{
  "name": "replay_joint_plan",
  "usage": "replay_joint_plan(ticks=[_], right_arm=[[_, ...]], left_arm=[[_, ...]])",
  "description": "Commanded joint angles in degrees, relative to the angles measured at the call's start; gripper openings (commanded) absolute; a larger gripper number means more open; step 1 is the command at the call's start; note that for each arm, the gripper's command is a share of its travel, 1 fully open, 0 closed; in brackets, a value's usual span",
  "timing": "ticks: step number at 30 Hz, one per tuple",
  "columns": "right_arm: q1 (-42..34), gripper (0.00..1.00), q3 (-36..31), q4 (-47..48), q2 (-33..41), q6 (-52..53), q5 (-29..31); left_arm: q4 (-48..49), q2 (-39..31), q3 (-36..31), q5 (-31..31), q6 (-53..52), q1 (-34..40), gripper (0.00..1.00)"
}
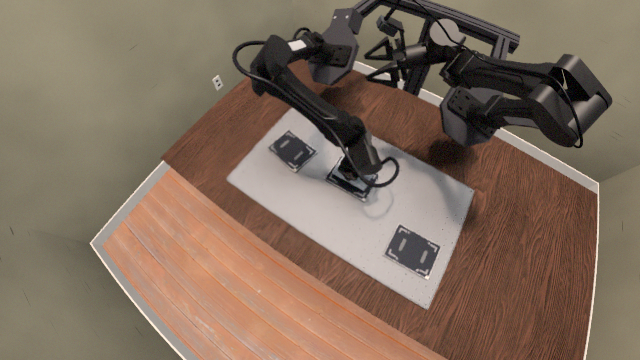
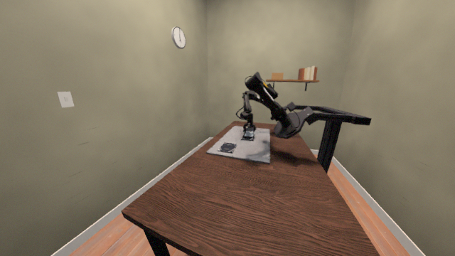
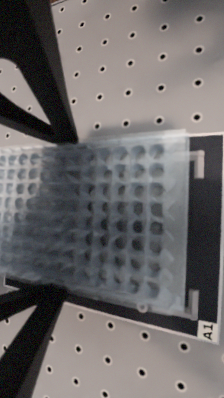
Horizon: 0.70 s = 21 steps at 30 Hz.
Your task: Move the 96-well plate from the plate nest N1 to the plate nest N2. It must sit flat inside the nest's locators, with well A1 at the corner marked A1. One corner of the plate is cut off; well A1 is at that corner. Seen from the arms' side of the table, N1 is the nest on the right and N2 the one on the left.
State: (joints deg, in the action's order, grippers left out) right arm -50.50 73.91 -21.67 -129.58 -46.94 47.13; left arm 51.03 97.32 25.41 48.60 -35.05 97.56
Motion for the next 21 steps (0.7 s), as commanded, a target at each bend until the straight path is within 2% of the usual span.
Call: replay_joint_plan(ticks=[1, 21], right_arm=[[-1.3, 0.78, 1.8, 0.8, 0.6, -0.7, -0.8], [-1.4, 0.78, 2.4, -1.1, 1.5, 0.5, -0.3]], left_arm=[[1.1, 0.0, -0.1, -0.1, -0.1, 0.8, 1.0], [1.1, 0.0, -0.1, -0.1, -0.1, 0.8, 1.0]])
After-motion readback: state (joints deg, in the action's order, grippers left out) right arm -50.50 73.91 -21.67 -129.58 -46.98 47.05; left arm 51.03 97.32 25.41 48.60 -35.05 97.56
